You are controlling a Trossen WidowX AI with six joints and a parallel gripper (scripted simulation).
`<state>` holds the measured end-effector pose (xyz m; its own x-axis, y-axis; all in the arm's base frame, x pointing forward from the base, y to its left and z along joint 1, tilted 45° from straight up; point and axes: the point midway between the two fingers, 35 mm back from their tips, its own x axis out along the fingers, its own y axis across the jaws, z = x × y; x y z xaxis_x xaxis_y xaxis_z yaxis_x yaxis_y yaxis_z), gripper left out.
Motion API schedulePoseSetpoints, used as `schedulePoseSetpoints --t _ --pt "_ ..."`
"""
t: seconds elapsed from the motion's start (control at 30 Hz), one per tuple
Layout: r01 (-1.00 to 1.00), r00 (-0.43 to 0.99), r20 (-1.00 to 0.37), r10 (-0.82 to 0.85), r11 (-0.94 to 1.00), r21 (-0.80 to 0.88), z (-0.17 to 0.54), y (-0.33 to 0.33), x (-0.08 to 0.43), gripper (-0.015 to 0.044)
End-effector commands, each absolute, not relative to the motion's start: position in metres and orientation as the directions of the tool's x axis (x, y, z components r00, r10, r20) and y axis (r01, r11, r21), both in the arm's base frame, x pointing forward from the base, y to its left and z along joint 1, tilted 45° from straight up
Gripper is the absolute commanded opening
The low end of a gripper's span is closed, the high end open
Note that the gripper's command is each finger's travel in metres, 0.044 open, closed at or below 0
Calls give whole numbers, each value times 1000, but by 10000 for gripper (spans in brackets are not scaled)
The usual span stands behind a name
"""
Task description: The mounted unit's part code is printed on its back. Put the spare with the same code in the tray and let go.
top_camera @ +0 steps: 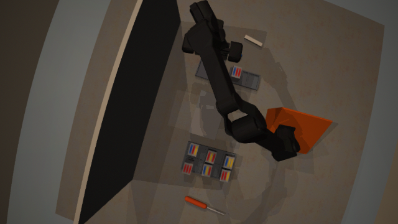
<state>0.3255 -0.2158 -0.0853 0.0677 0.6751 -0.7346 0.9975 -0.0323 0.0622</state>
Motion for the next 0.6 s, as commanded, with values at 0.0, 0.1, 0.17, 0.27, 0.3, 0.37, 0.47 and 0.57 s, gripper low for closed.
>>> schedulePoseSetpoints --t 0.0,0.1,0.17,0.27,0.3,0.37,0.47,0.57 --pt "998 63 -727 684 -37 51 -91 -210 324 0" --pt "998 63 -727 684 -37 51 -93 -209 324 0" --pt "998 63 -727 684 -37 51 -94 -208 325 0" --pt "998 63 -727 684 -37 51 -96 -206 325 0" --pt "998 63 -727 684 -37 51 -96 -206 325 0" --pt "998 63 -727 684 -37 51 -98 -204 325 0" --pt "998 63 -727 684 -37 51 -99 -203 326 0" --pt "998 63 -727 684 -37 51 -101 -201 326 0"
